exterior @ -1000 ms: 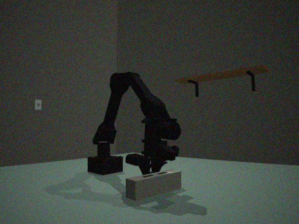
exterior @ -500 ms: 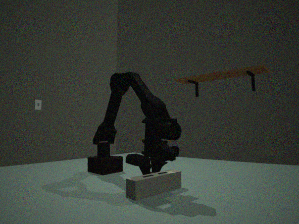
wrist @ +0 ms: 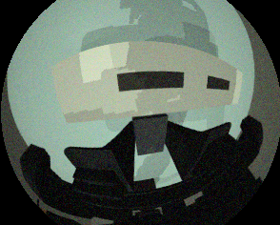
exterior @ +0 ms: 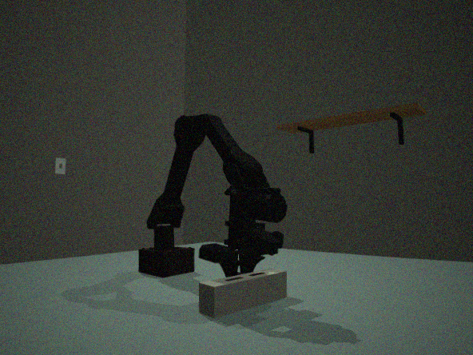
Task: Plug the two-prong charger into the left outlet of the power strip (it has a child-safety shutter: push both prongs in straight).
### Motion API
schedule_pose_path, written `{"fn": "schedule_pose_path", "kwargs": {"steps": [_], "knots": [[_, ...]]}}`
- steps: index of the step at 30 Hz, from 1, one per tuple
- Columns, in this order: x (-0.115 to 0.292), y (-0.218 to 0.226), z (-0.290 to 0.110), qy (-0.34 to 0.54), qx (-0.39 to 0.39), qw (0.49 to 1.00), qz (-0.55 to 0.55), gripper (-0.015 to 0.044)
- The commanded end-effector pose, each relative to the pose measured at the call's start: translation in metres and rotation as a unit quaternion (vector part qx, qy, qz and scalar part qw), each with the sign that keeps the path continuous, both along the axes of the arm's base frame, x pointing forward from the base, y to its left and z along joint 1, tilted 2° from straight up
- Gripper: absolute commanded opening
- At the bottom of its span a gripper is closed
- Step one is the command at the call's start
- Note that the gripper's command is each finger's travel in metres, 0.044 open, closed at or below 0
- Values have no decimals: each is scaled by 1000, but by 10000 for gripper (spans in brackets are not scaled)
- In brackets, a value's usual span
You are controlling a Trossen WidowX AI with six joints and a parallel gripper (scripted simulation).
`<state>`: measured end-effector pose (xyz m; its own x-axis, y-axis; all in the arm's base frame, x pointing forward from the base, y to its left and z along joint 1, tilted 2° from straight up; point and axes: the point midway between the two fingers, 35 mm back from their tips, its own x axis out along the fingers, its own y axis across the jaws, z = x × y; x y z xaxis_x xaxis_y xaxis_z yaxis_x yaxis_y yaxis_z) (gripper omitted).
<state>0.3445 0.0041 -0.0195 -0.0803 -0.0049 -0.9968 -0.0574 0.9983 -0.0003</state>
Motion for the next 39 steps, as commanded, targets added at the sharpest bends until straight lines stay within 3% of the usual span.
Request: {"fn": "schedule_pose_path", "kwargs": {"steps": [1, 39], "knots": [[3, 1, 1, -5, 2, 1000, -2, 0], [18, 2, 3, -5, 2, 1000, -2, 0]]}}
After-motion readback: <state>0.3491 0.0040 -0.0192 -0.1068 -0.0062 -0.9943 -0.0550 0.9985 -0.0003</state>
